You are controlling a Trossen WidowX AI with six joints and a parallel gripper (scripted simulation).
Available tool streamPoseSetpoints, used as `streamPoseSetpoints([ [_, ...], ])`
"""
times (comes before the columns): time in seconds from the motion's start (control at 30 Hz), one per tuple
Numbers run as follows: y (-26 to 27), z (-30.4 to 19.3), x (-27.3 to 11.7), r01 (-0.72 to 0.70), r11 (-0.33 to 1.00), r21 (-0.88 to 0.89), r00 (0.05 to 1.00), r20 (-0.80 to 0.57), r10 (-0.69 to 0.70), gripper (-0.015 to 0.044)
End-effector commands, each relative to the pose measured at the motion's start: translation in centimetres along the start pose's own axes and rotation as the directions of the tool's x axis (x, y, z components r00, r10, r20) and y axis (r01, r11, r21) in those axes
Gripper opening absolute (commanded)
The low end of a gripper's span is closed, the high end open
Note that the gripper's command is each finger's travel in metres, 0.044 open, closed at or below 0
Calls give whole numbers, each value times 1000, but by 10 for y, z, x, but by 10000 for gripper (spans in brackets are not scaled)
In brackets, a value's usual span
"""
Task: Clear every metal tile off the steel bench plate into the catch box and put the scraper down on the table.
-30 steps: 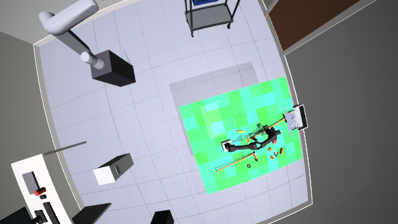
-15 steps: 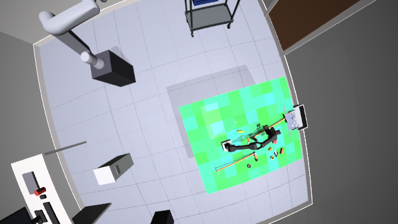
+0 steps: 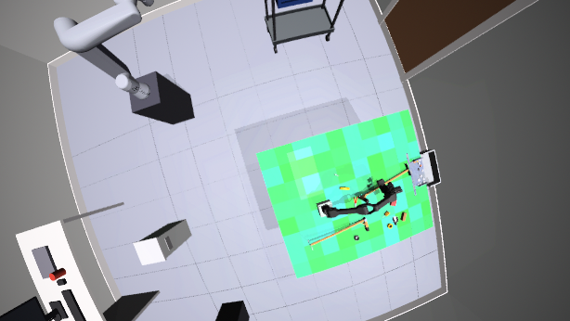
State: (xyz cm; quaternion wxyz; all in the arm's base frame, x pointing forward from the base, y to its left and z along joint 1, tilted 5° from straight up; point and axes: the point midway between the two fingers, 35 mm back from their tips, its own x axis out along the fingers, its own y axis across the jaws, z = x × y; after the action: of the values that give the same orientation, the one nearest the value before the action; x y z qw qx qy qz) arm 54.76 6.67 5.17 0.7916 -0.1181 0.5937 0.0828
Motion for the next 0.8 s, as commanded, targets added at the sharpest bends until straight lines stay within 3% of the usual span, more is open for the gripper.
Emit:
streamPoseSetpoints([
  [0.0, 0, 0, 0, 0, 1000, 0, 1000, 0, 0, 0],
  [0.67, 0, 0, 0, 0, 1000, 0, 1000, 0, 0, 0],
  [0.77, -1, 1, -6, 2, 1000, 2, 1000, 12, -2, 79],
])
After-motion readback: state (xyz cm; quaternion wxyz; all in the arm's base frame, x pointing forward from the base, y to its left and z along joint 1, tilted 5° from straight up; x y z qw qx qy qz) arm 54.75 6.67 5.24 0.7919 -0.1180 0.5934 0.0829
